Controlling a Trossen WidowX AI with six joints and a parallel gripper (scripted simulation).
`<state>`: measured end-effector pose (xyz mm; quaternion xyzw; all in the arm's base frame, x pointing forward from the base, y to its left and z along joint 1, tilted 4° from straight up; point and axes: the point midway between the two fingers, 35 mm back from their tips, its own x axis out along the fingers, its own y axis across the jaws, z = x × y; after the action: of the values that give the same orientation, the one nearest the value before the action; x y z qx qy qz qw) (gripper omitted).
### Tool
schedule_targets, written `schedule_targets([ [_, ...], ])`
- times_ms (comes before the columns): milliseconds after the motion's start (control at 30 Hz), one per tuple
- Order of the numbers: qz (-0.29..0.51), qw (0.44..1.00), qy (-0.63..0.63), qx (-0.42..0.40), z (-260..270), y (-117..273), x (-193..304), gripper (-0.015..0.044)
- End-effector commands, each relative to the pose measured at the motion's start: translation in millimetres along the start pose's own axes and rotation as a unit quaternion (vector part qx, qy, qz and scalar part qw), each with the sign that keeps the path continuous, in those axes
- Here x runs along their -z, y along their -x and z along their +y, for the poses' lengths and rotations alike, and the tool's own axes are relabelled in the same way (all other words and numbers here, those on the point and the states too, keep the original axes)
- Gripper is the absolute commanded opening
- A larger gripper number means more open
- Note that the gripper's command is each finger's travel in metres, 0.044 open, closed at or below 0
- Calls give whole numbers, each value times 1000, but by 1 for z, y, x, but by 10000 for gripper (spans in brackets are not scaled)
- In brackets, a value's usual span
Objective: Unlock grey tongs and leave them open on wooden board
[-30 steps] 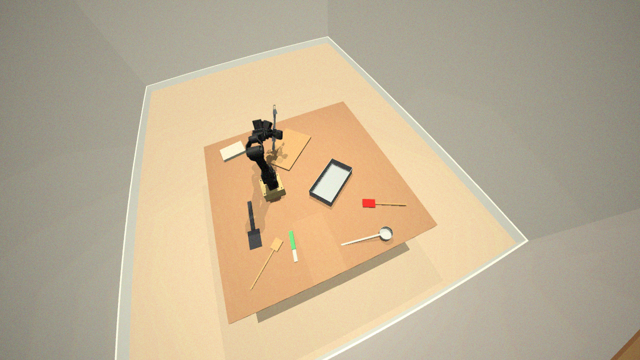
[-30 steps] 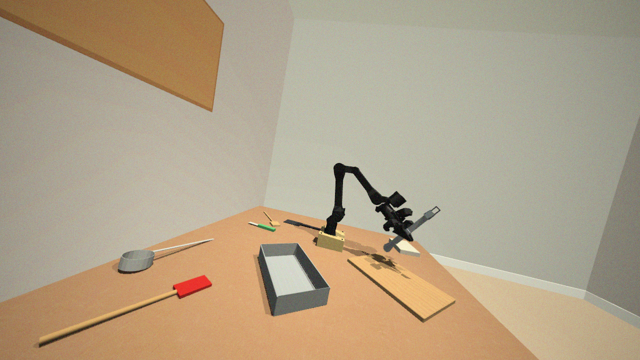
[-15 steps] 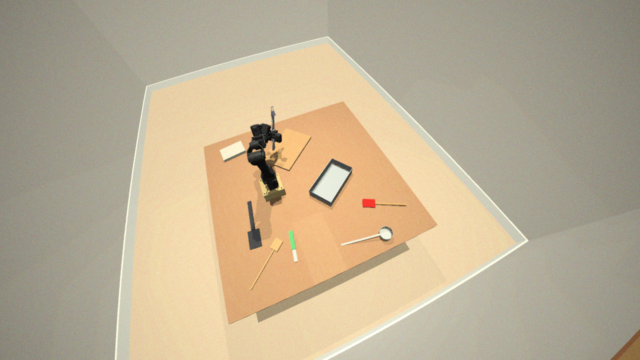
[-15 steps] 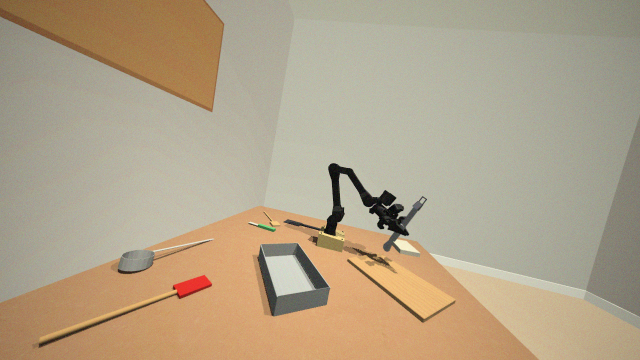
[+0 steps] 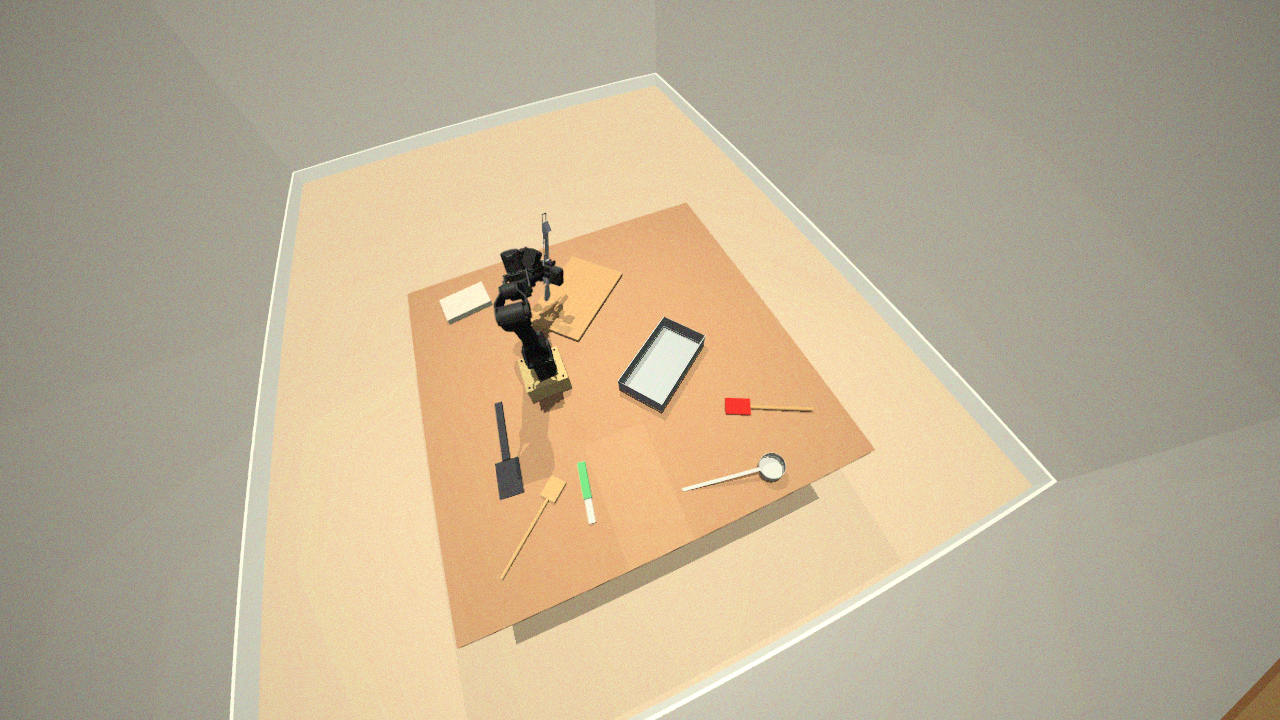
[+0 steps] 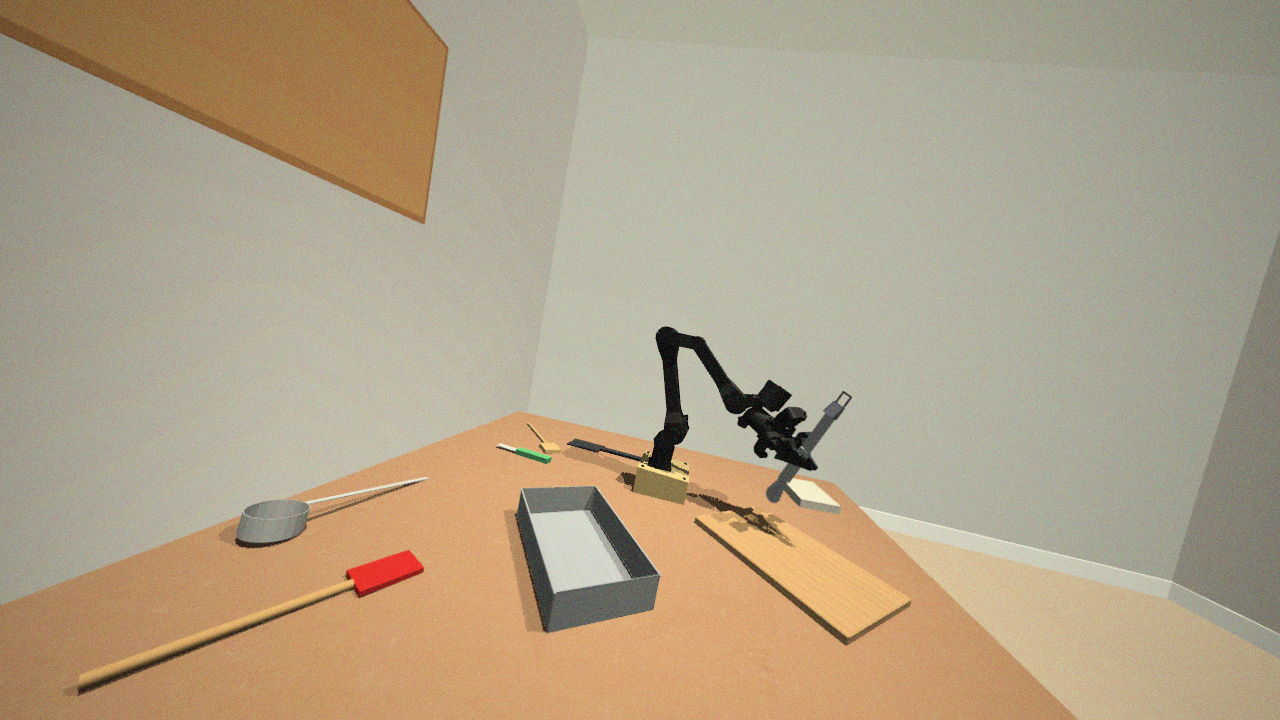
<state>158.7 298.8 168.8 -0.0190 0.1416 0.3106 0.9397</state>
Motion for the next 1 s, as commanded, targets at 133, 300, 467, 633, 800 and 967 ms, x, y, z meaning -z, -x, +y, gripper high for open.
schedule_targets([
  [133,-4,1000,1,2,-1,0,-2,-150],
  [300,-4,1000,1,2,-1,0,-2,-150],
  [467,-4,1000,1,2,-1,0,-2,-150],
  [633,0,1000,2,2,0,-1,-1,-150],
  [800,27,1000,14,-1,4,-9,0,-150],
  [967,63,998,29,-4,9,-19,2,-150],
])
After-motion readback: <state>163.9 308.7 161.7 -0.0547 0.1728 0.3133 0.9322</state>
